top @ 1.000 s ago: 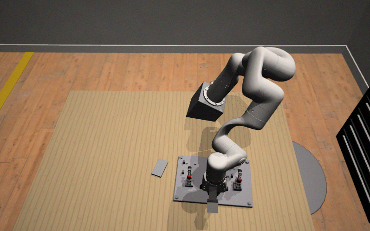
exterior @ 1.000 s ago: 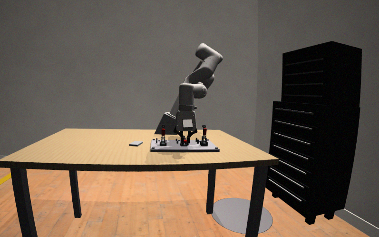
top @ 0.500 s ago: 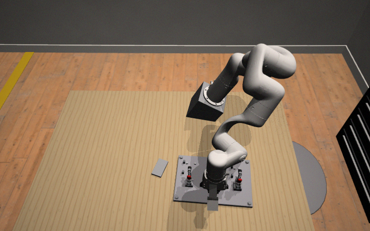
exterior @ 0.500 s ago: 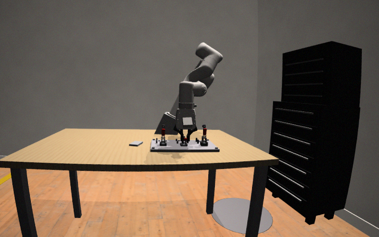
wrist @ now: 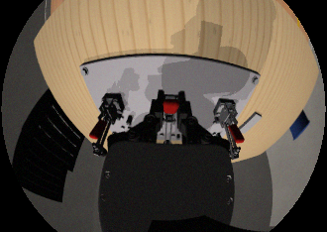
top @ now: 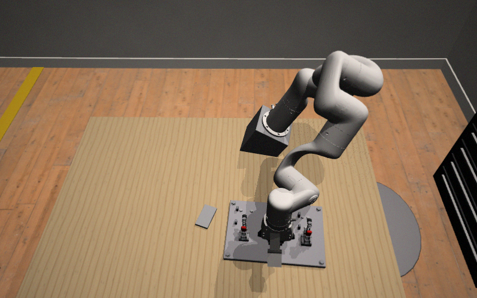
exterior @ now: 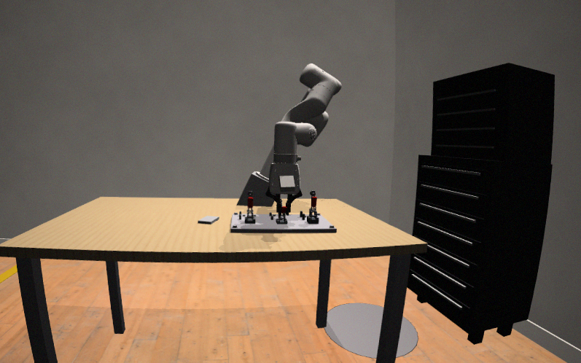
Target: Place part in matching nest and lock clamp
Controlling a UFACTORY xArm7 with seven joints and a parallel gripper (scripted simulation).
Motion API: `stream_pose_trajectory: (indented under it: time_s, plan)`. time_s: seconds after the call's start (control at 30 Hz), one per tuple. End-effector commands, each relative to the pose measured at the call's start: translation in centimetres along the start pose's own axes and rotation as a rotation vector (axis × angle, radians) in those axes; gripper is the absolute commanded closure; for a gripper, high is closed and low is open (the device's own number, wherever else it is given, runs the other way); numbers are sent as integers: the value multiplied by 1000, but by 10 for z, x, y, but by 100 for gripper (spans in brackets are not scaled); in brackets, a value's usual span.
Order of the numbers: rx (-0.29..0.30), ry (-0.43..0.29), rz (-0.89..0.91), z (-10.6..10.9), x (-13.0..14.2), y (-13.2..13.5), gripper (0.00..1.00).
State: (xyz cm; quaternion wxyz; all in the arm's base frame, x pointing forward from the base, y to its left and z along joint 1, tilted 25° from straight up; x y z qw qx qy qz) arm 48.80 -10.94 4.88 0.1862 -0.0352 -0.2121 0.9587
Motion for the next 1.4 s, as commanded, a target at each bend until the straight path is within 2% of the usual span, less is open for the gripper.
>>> stream_pose_trajectory:
  time_s: [0.0,1.37]
  plan:
    - [0,4,-1,5,3,1,100]
    - [0,4,-1,10,29,5,100]
Point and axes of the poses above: the point where the finger pads meet when closed, its own z axis back along the fingers, its own y axis across the jaws, x = y × z, the point moved 6 cm from there along z, back along the fingers, and after that the axes turned 9 degrees about -z, right-handed, at the moved point
